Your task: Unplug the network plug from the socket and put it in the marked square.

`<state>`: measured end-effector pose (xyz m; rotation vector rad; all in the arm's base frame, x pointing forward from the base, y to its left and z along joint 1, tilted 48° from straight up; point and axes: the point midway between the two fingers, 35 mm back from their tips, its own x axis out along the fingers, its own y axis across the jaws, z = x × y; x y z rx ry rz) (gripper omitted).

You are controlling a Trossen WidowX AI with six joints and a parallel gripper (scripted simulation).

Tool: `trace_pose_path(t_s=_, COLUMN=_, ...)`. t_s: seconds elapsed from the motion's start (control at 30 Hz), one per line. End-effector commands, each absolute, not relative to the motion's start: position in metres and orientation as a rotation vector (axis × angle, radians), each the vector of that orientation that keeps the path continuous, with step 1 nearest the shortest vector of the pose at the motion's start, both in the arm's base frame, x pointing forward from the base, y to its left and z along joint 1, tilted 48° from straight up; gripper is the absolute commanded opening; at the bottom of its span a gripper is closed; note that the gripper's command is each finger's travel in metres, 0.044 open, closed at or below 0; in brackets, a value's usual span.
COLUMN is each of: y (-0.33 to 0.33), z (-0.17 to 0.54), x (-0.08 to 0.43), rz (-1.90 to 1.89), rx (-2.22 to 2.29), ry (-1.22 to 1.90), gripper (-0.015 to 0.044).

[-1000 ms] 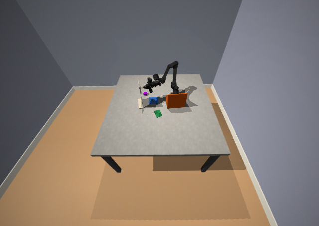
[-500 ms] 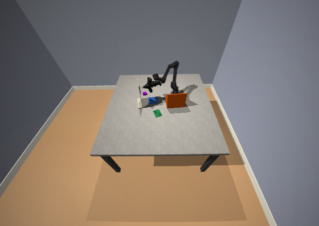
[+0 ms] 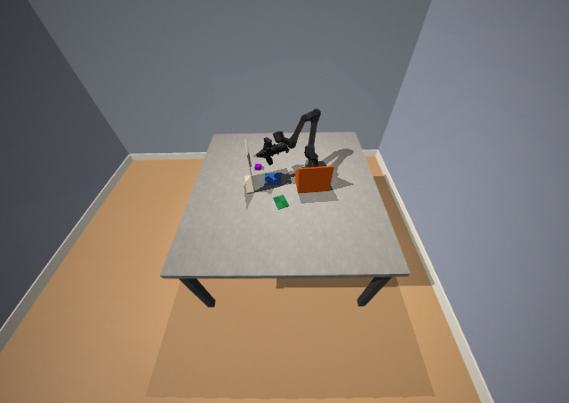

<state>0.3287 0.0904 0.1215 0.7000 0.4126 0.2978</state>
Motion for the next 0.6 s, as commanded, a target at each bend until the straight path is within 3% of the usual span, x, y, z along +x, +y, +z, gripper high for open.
trace_pose_path(t_s=0.0, y=0.0902, z=0.1216, x=0.3262, rz=0.301, rx=0.698, ry=0.415, gripper=0.0)
trace_pose_path(t_s=0.57, y=0.0882, z=0.1225, x=0.3199, rz=0.301, rx=0.698, ry=0.415, gripper=0.0)
